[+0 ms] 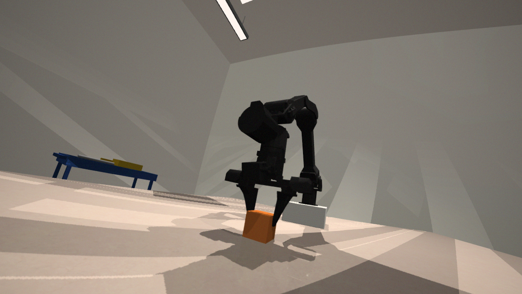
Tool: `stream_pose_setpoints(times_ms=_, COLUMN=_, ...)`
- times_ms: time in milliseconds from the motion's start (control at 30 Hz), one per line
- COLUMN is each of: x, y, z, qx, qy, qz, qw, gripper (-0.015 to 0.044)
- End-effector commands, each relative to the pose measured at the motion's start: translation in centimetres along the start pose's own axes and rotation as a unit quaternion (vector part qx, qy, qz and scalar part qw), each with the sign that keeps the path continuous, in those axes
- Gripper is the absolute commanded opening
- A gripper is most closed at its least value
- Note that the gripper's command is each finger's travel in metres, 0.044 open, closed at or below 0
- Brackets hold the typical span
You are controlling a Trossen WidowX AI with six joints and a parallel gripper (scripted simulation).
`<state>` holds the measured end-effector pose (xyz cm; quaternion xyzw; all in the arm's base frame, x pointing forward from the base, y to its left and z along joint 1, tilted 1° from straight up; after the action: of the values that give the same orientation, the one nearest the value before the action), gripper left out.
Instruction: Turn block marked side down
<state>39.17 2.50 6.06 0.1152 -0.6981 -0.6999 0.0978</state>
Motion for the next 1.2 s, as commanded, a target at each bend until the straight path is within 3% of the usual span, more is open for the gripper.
stream_pose_setpoints(times_ms=0, x=0.0, y=0.1, z=0.0, qx=0.002, qy=-0.002, qz=0.000, qw=1.000, gripper=0.0077)
stream_pose_setpoints(times_ms=100, x=-0.1, y=1.9, z=0.0, qx=0.002, qy=-0.002, qz=0.000, qw=1.000, gripper=0.0000)
stream_pose_setpoints(times_ms=367, x=0.0, y=2.9, z=0.0, qx=0.002, qy=-0.002, qz=-0.005, qw=1.000, gripper=0.0000)
stream_pose_setpoints(times_ms=1167, x=1.9, y=1.6, z=0.2, qx=0.023, qy=-0.003, qz=-0.177, qw=0.984, gripper=0.0000)
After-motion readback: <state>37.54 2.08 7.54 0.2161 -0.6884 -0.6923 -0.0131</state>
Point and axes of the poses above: the point midway between the two fingers, 35 mm back from their tips, its own y axis back along the fingers, its own z axis across the jaws, x = y × z, the point moved 6 cm from there along y, back along the fingers, and after that the axes turned 7 degrees about y, right-handed, at the moved point
